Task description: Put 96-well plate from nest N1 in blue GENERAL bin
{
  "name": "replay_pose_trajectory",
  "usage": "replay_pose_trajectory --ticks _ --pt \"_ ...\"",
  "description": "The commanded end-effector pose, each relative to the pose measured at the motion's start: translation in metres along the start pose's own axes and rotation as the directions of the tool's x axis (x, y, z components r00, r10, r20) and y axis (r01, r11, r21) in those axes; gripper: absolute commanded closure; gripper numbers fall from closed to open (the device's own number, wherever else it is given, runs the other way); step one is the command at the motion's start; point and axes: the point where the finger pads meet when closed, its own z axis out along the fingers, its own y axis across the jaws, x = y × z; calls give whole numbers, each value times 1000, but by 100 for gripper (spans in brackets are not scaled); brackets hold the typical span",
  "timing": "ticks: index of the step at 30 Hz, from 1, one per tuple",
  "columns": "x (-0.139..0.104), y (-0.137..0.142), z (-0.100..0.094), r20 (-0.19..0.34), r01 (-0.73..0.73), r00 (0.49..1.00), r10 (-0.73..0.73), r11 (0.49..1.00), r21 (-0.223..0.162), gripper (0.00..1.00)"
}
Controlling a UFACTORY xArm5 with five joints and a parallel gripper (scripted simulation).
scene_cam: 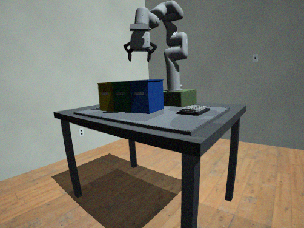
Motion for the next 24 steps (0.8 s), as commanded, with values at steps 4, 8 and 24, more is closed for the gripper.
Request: replay_pose_trajectory --ticks 4,8,24 --pt "-17 19 -18 71 -184 980 183 983 9 0" --pt "-29 29 -29 113 -291 951 288 957 5 0" --pt "-58 31 -54 224 -582 786 576 812 -43 0"
